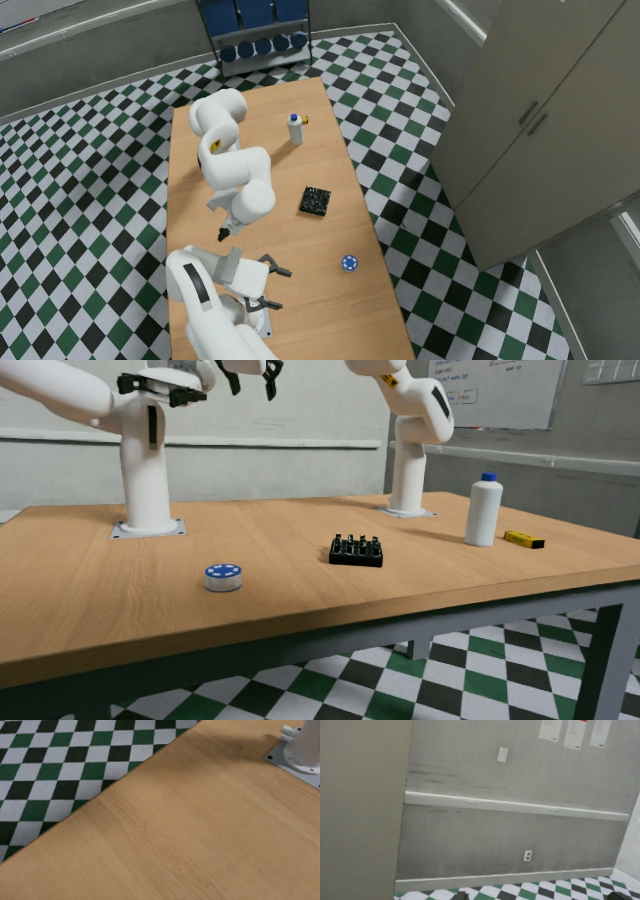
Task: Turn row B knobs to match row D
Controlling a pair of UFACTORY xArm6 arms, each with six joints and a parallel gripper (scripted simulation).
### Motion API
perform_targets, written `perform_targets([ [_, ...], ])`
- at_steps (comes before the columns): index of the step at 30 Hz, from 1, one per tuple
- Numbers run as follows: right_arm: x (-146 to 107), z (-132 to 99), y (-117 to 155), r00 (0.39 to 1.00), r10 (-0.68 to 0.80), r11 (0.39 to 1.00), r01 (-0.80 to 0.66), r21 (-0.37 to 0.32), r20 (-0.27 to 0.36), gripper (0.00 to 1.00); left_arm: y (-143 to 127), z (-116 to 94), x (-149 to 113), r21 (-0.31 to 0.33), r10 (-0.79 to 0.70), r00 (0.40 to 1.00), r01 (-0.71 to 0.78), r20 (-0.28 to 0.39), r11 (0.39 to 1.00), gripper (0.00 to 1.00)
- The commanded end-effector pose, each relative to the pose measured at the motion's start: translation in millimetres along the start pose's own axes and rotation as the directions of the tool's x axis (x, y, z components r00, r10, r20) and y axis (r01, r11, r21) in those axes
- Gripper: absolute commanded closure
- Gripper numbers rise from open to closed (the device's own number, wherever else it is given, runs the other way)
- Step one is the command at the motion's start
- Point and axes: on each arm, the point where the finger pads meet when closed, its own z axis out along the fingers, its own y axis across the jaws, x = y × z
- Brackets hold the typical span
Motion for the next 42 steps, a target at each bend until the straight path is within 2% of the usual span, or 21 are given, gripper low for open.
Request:
perform_targets([
  [1, 0.5, -0.3, 0.0, 1.0, 0.001, 1.0, -0.001, 0.0, 0.001, 0.0, 9.2, 2.9, -5.7, -0.027, 0.109, 0.994, -0.109, 0.005, 0.994, 0.0],
  [8, 0.5, -0.3, 0.0, 1.0, 0.001, 1.0, -0.001, 0.0, 0.001, 0.0, 28.3, 13.4, -18.2, -0.08, 0.295, 0.956, -0.294, -0.005, 0.952, 0.0],
  [15, 0.5, -0.3, 0.0, 1.0, 0.001, 1.0, -0.001, 0.0, 0.001, 0.0, 32.7, 16.0, -21.1, -0.092, 0.338, 0.941, -0.338, -0.009, 0.937, 0.0],
  [19, 0.5, -0.3, 0.0, 1.0, 0.001, 1.0, -0.001, 0.0, 0.001, 0.0, 42.7, 21.8, -27.1, -0.118, 0.43, 0.903, -0.429, -0.022, 0.895, 0.0],
  [21, 0.5, -0.3, 0.0, 1.0, 0.001, 1.0, -0.001, 0.0, 0.001, 0.0, 42.7, 21.8, -27.1, -0.118, 0.43, 0.903, -0.429, -0.022, 0.895, 0.0],
  [22, 0.5, -0.3, 0.0, 1.0, 0.001, 1.0, -0.001, 0.0, 0.001, 0.0, 48.1, 25.1, -30.4, -0.131, 0.477, 0.878, -0.477, -0.029, 0.869, 0.0],
  [24, 0.5, -0.3, 0.0, 1.0, 0.001, 1.0, -0.001, 0.0, 0.001, 0.0, 48.1, 25.1, -30.4, -0.131, 0.477, 0.878, -0.477, -0.029, 0.869, 0.0],
  [25, 0.5, -0.3, 0.0, 1.0, 0.001, 1.0, -0.001, 0.0, 0.001, 0.0, 53.9, 28.6, -33.5, -0.145, 0.525, 0.85, -0.525, -0.038, 0.839, 0.0],
  [26, 0.5, -0.3, 0.0, 1.0, 0.001, 1.0, -0.001, 0.0, 0.001, 0.0, 53.9, 28.6, -33.5, -0.145, 0.525, 0.85, -0.525, -0.038, 0.839, 0.0],
  [27, 0.5, -0.3, 0.0, 1.0, 0.001, 1.0, -0.001, 0.0, 0.001, 0.0, 59.8, 32.1, -37.1, -0.158, 0.574, 0.818, -0.573, -0.047, 0.804, 0.0],
  [29, 0.5, -0.3, 0.0, 1.0, 0.001, 1.0, -0.001, 0.0, 0.001, 0.0, 59.8, 32.1, -37.1, -0.158, 0.574, 0.818, -0.573, -0.047, 0.804, 0.0],
  [30, 0.5, -0.3, 0.0, 1.0, 0.001, 1.0, -0.001, 0.0, 0.001, 0.0, 66.0, 35.8, -40.7, -0.172, 0.622, 0.781, -0.622, -0.058, 0.764, 0.0],
  [32, 0.5, -0.3, 0.0, 1.0, 0.001, 1.0, -0.001, 0.0, 0.001, 0.0, 66.0, 35.8, -40.7, -0.172, 0.622, 0.781, -0.622, -0.058, 0.764, 0.0],
  [33, 0.5, -0.3, 0.0, 1.0, 0.001, 1.0, -0.001, 0.0, 0.001, 0.0, 72.1, 39.3, -44.6, -0.185, 0.67, 0.739, -0.67, -0.072, 0.719, 0.0],
  [34, 0.5, -0.3, 0.0, 1.0, 0.001, 1.0, -0.001, 0.0, 0.001, 0.0, 72.1, 39.3, -44.6, -0.185, 0.67, 0.739, -0.67, -0.072, 0.719, 0.0],
  [35, 0.5, -0.3, 0.0, 1.0, 0.001, 1.0, -0.001, 0.0, 0.001, 0.0, 76.6, 41.7, -47.7, -0.195, 0.704, 0.705, -0.705, -0.083, 0.682, 0.0],
  [39, 0.5, -0.3, 0.0, 1.0, 0.001, 1.0, -0.001, 0.0, 0.001, 0.0, 85.0, 46.4, -53.0, -0.21, 0.76, 0.642, -0.761, -0.102, 0.614, 0.0],
  [41, 0.5, -0.3, 0.0, 1.0, 0.001, 1.0, -0.001, 0.0, 0.001, 0.0, 92.0, 50.8, -56.7, -0.22, 0.798, 0.592, -0.798, -0.115, 0.561, 0.0],
  [42, 0.5, -0.3, 0.0, 1.0, 0.001, 1.0, -0.001, 0.0, 0.001, 0.0, 92.7, 51.3, -57.1, -0.221, 0.801, 0.587, -0.802, -0.116, 0.555, 0.0],
])
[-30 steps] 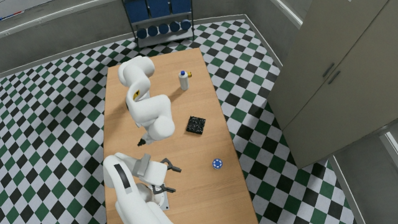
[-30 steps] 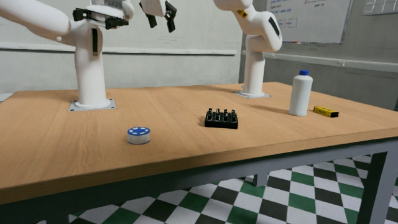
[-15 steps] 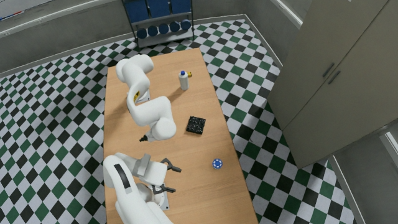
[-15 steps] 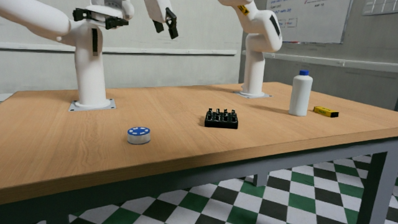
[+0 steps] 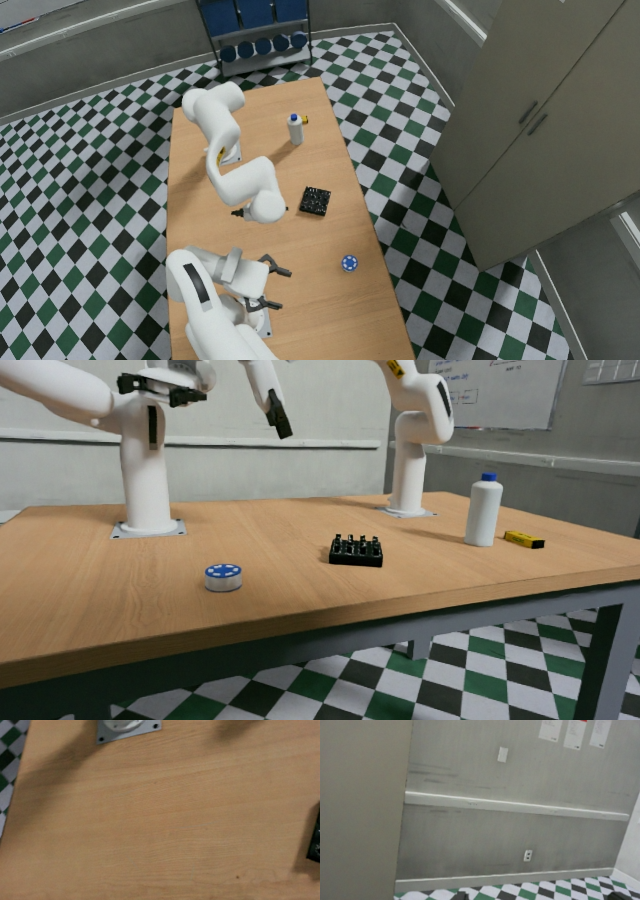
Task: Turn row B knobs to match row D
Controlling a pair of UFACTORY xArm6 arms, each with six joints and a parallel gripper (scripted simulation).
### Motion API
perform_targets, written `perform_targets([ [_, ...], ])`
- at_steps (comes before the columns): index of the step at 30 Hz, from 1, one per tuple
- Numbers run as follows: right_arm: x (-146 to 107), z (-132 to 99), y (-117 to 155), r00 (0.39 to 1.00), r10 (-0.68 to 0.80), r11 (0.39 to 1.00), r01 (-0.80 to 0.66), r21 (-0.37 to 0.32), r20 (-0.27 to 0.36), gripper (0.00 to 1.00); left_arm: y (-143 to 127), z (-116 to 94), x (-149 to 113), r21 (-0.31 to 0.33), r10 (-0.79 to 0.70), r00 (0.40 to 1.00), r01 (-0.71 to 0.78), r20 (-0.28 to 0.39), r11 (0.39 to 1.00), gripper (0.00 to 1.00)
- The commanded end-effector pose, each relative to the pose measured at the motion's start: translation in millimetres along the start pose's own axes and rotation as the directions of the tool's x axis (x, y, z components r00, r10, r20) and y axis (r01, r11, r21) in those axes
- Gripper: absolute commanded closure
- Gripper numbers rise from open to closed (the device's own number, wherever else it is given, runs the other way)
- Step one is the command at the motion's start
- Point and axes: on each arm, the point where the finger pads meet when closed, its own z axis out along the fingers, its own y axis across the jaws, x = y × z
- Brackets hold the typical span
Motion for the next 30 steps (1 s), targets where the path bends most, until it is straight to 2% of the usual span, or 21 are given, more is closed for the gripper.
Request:
perform_targets([
  [1, 0.5, -0.3, 0.0, 1.0, 0.001, 1.0, -0.001, 0.0, 0.001, 0.0, 13.3, 9.8, 3.7, -0.056, 0.145, 0.989, -0.143, 0.031, 0.988, 0.0],
  [5, 0.5, -0.3, 0.0, 1.0, 0.001, 1.0, -0.001, 0.0, 0.001, 0.0, 23.0, 17.5, 5.8, -0.087, 0.245, 0.969, -0.243, 0.02, 0.966, 0.0],
  [7, 0.5, -0.3, 0.0, 1.0, 0.001, 1.0, -0.001, 0.0, 0.001, 0.0, 23.0, 17.5, 5.8, -0.087, 0.245, 0.969, -0.243, 0.02, 0.966, 0.0],
  [8, 0.5, -0.3, 0.0, 1.0, 0.001, 1.0, -0.001, 0.0, 0.001, 0.0, 30.3, 23.4, 7.4, -0.109, 0.318, 0.948, -0.314, 0.011, 0.943, 0.0],
  [14, 0.5, -0.3, 0.0, 1.0, 0.001, 1.0, -0.001, 0.0, 0.001, 0.0, 44.2, 35.1, 10.9, -0.149, 0.448, 0.894, -0.444, -0.01, 0.883, 0.0],
  [22, 0.5, -0.3, 0.0, 1.0, 0.001, 1.0, -0.001, 0.0, 0.001, 0.0, 64.9, 52.7, 16.2, -0.201, 0.623, 0.781, -0.619, -0.05, 0.759, 0.0],
  [24, 0.5, -0.3, 0.0, 1.0, 0.001, 1.0, -0.001, 0.0, 0.001, 0.0, 64.9, 52.7, 16.2, -0.201, 0.623, 0.781, -0.619, -0.05, 0.759, 0.0],
  [25, 0.5, -0.3, 0.0, 1.0, 0.001, 1.0, -0.001, 0.0, 0.001, 0.0, 72.4, 59.0, 18.2, -0.218, 0.679, 0.731, -0.675, -0.067, 0.705, 0.0],
  [30, 0.5, -0.3, 0.0, 1.0, 0.001, 1.0, -0.001, 0.0, 0.001, 0.0, 82.7, 67.9, 20.9, -0.238, 0.75, 0.655, -0.746, -0.093, 0.622, 0.0],
])
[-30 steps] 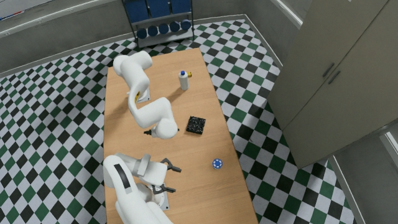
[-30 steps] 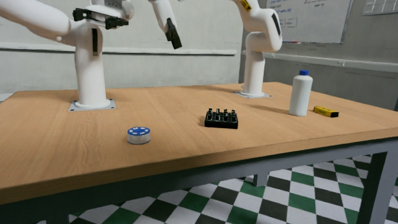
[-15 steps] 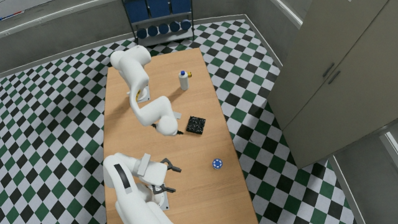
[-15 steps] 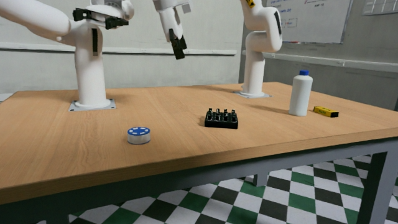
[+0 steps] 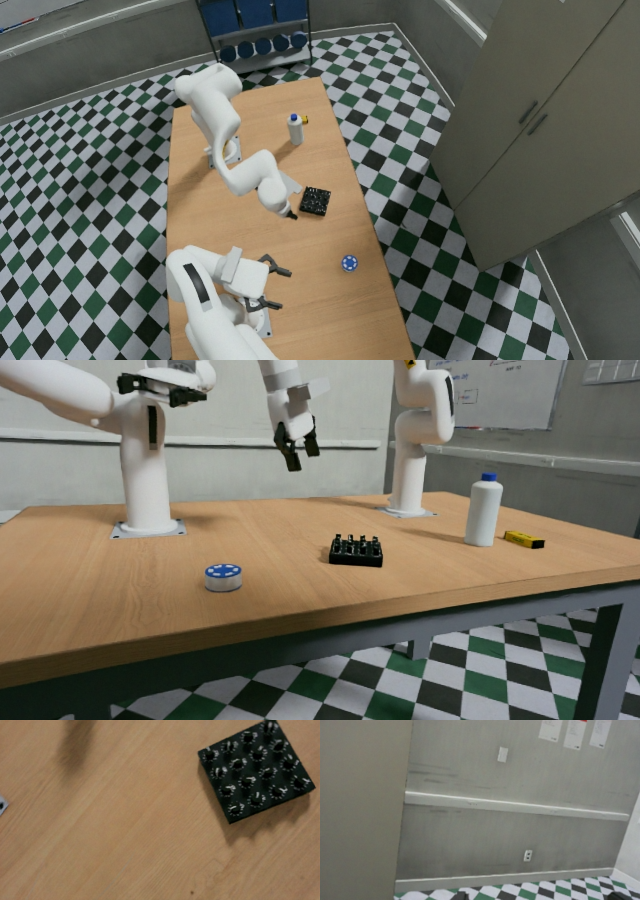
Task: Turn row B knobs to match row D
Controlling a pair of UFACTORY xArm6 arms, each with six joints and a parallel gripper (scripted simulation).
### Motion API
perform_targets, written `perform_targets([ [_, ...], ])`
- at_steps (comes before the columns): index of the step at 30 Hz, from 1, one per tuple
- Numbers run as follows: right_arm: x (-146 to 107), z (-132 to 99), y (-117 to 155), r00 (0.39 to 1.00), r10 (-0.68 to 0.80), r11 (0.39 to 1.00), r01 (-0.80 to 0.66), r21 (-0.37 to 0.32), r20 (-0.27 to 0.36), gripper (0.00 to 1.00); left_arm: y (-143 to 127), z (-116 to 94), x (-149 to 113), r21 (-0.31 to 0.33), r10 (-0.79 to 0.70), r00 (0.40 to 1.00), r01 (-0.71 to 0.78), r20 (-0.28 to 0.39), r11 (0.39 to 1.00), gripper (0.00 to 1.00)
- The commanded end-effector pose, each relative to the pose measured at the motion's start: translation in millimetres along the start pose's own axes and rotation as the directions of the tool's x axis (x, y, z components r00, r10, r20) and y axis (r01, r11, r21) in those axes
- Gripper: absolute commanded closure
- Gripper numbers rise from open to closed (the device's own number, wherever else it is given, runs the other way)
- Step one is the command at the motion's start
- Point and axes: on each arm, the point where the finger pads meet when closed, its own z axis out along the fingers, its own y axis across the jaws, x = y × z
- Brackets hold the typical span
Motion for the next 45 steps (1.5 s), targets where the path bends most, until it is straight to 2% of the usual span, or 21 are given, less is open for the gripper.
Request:
perform_targets([
  [1, 0.5, -0.3, 0.0, 1.0, 0.001, 1.0, -0.001, 0.0, 0.001, 0.0, 6.1, 11.5, 10.9, -0.063, 0.144, 0.99, -0.144, 0.006, 0.988, 0.0],
  [9, 0.5, -0.3, 0.0, 1.0, 0.001, 1.0, -0.001, 0.0, 0.001, 0.0, 13.7, 32.2, 27.3, -0.121, 0.347, 0.938, -0.347, -0.017, 0.93, 0.0],
  [11, 0.5, -0.3, 0.0, 1.0, 0.001, 1.0, -0.001, 0.0, 0.001, 0.0, 13.7, 32.2, 27.3, -0.121, 0.347, 0.938, -0.347, -0.017, 0.93, 0.0],
  [13, 0.5, -0.3, 0.0, 1.0, 0.001, 1.0, -0.001, 0.0, 0.001, 0.0, 17.1, 41.4, 34.7, -0.145, 0.433, 0.901, -0.433, -0.032, 0.89, 0.0],
  [19, 0.5, -0.3, 0.0, 1.0, 0.001, 1.0, -0.001, 0.0, 0.001, 0.0, 21.6, 53.6, 44.4, -0.174, 0.539, 0.84, -0.54, -0.054, 0.824, 0.0],
  [26, 0.5, -0.3, 0.0, 1.0, 0.001, 1.0, -0.001, 0.0, 0.001, 0.0, 28.7, 72.6, 59.6, -0.212, 0.686, 0.721, -0.688, -0.095, 0.694, 0.0],
  [28, 0.5, -0.3, 0.0, 1.0, 0.001, 1.0, -0.001, 0.0, 0.001, 0.0, 28.7, 72.6, 59.6, -0.212, 0.686, 0.721, -0.688, -0.095, 0.694, 0.0],
  [30, 0.5, -0.3, 0.0, 1.0, 0.001, 1.0, -0.001, 0.0, 0.001, 0.0, 31.8, 80.8, 66.2, -0.226, 0.741, 0.661, -0.744, -0.115, 0.629, 0.0],
  [35, 0.5, -0.3, 0.0, 1.0, 0.001, 1.0, -0.001, 0.0, 0.001, 0.0, 34.7, 88.6, 72.4, -0.237, 0.788, 0.601, -0.792, -0.134, 0.563, 0.0],
  [43, 0.5, -0.3, 0.0, 1.0, 0.001, 1.0, -0.001, 0.0, 0.001, 0.0, 40.6, 104.5, 85.0, -0.255, 0.867, 0.466, -0.873, -0.177, 0.417, 0.0],
  [45, 0.5, -0.3, 0.0, 1.0, 0.001, 1.0, -0.001, 0.0, 0.001, 0.0, 40.6, 104.5, 85.0, -0.255, 0.867, 0.466, -0.873, -0.177, 0.417, 0.0],
])
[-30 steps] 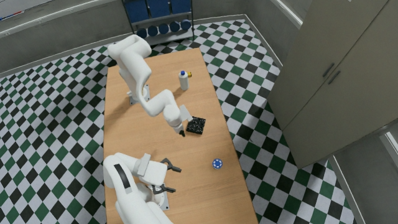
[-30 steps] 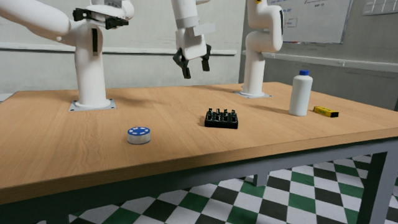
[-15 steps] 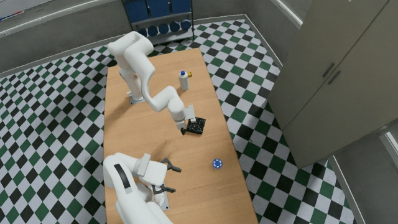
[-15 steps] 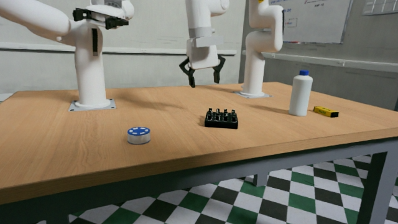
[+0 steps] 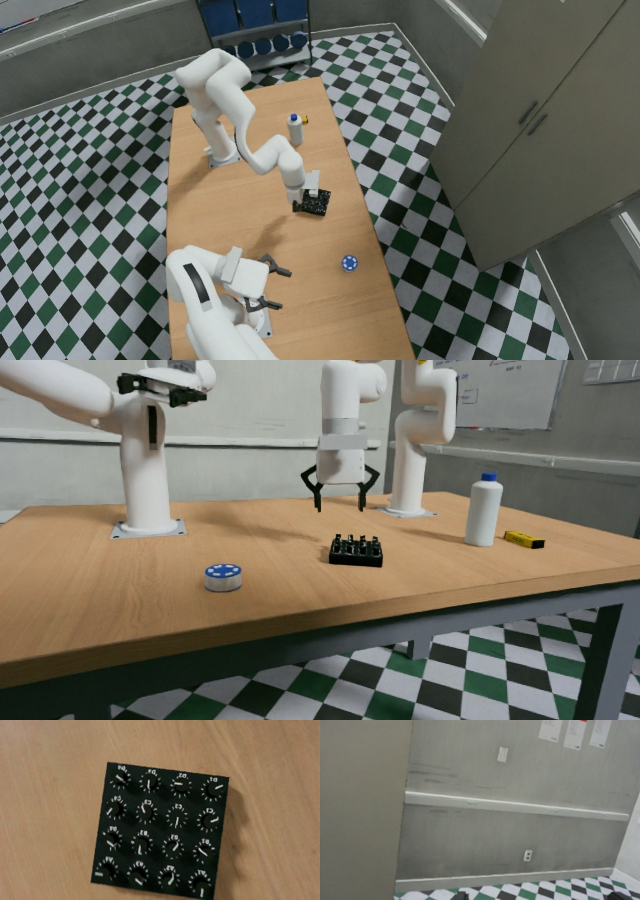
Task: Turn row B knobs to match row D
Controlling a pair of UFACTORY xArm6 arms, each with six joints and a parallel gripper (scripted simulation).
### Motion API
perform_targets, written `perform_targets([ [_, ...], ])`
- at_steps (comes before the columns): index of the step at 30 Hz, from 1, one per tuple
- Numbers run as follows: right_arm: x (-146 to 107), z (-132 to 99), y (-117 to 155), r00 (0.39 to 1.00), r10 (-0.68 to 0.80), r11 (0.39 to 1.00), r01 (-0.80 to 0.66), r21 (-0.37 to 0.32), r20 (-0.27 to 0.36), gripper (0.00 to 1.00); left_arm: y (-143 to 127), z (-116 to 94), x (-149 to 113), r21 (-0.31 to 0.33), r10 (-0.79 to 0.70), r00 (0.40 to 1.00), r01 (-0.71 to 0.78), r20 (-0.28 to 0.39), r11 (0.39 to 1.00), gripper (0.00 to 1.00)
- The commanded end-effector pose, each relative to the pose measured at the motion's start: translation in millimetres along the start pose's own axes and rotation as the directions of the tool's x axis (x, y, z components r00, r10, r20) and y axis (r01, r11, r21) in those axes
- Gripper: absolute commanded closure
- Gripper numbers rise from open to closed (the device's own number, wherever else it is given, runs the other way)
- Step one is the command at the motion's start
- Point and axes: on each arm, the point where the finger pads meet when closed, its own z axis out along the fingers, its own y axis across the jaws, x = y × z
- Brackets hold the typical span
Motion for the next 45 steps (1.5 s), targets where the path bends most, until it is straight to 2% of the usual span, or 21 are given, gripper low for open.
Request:
perform_targets([
  [1, 0.5, -0.3, 0.0, 1.0, 0.001, 1.0, -0.001, 0.0, 0.001, 0.0, -3.0, 3.7, 4.7, -0.031, 0.065, 0.998, -0.065, -0.002, 0.997, 0.0],
  [9, 0.5, -0.3, 0.0, 1.0, 0.001, 1.0, -0.001, 0.0, 0.001, 0.0, -7.1, 8.7, 7.7, -0.045, 0.118, 0.993, -0.118, -0.007, 0.992, 0.0],
  [45, 0.5, -0.3, 0.0, 1.0, 0.001, 1.0, -0.001, 0.0, 0.001, 0.0, -7.2, 8.9, 7.8, -0.046, 0.12, 0.993, -0.12, -0.007, 0.992, 0.0],
])
